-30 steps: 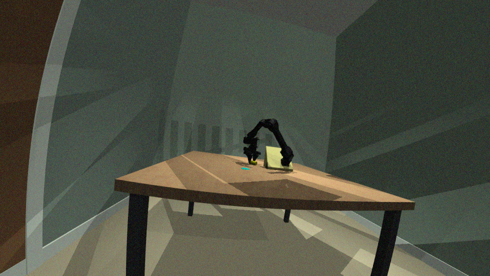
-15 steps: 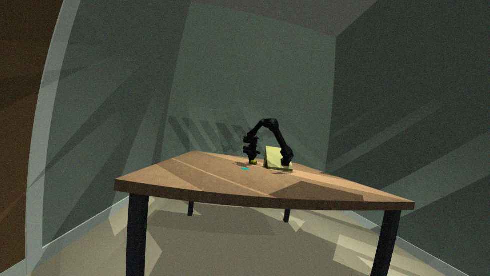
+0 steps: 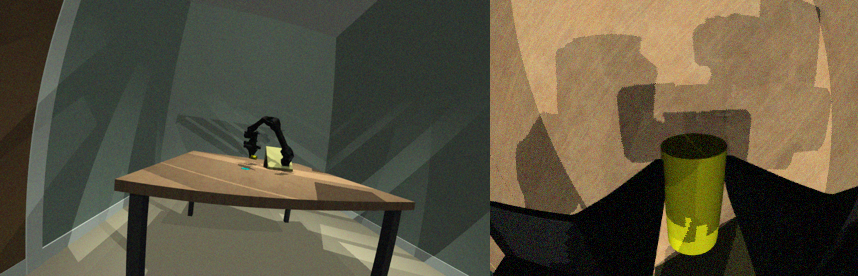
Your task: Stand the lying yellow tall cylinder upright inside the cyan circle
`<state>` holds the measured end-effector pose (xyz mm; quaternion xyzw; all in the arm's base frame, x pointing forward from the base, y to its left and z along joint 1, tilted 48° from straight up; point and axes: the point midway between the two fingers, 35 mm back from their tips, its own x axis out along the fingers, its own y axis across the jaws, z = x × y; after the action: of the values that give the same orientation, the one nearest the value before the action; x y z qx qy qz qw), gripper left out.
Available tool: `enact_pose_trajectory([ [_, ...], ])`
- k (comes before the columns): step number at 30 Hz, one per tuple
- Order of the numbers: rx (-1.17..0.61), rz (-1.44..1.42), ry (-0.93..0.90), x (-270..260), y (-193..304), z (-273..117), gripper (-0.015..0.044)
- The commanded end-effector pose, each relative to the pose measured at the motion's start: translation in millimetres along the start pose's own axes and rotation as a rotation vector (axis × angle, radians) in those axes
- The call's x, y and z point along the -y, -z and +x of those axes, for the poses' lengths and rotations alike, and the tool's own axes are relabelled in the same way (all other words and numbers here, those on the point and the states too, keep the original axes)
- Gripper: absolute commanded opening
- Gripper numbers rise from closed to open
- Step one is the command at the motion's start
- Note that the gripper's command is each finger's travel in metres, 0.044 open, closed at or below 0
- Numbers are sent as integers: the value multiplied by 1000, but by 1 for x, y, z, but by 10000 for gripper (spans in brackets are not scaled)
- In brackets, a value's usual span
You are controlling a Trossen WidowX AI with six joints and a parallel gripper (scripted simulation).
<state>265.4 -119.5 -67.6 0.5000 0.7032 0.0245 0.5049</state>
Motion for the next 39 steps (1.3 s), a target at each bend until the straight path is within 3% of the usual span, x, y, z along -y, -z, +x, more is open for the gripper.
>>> enact_pose_trajectory([
  [1, -1, -5, 4, 0, 0, -11, 105],
  [17, -3, -5, 3, 1, 5, -61, 105],
  [39, 22, -84, 14, -55, 15, -72, 105],
])
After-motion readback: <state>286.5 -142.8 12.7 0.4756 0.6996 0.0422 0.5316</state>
